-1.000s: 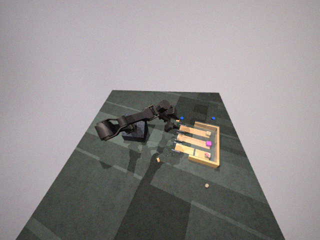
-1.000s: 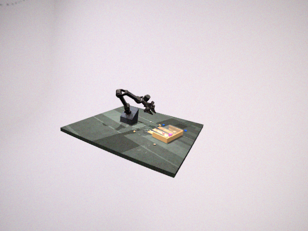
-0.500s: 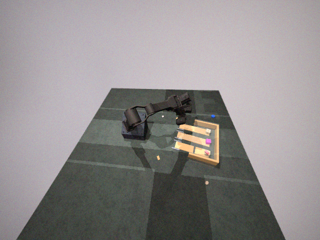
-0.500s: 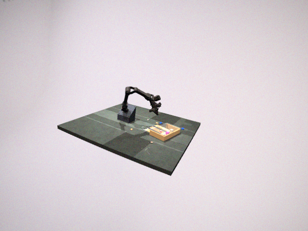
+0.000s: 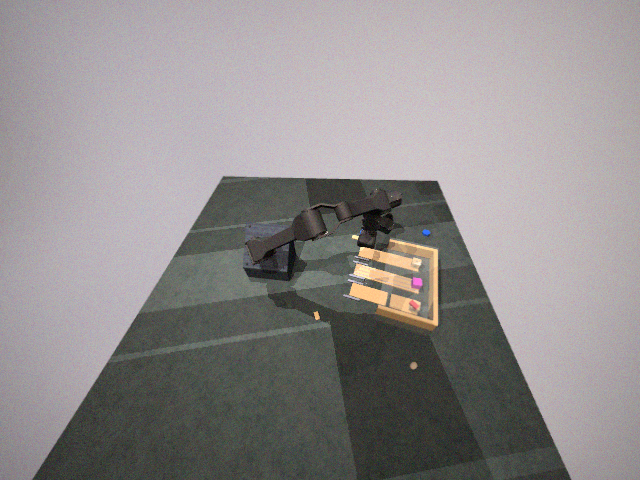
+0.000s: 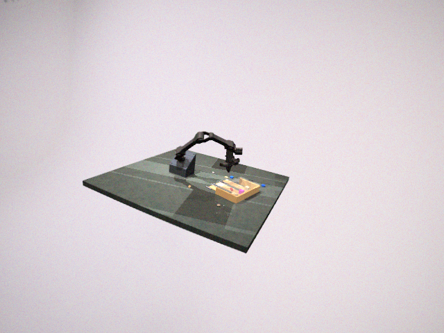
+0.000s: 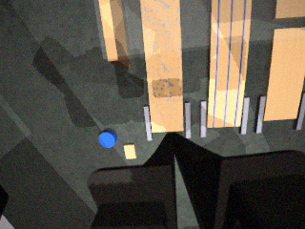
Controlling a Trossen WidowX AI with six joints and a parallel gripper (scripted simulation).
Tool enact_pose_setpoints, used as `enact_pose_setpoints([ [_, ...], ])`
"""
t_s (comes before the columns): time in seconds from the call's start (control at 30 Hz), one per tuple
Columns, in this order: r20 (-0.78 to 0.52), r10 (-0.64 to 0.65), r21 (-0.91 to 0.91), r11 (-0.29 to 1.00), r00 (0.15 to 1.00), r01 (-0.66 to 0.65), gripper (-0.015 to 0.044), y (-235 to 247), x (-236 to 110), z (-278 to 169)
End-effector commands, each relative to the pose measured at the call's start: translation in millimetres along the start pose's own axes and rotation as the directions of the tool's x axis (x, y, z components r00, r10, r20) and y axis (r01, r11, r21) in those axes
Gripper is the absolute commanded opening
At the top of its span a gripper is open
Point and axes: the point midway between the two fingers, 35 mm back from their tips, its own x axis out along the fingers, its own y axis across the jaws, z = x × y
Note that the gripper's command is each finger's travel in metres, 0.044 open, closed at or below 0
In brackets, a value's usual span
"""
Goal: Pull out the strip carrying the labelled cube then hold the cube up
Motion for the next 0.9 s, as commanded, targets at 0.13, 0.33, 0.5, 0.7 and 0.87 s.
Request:
enact_pose_setpoints([
  [0.13,-0.077,-0.033,0.039,0.999,0.997,0.036,0.0000,2,12,-3],
  [0.33,-0.077,-0.033,0.039,0.999,0.997,0.036,0.0000,2,19,-2],
  [0.5,-0.076,-0.033,0.039,0.999,0.997,0.036,0.0000,2,27,-2],
  [0.7,-0.076,-0.033,0.039,0.999,0.997,0.036,0.0000,1,37,-2],
  [0.87,-0.076,-0.034,0.039,0.999,0.997,0.037,0.0000,0,46,-1],
])
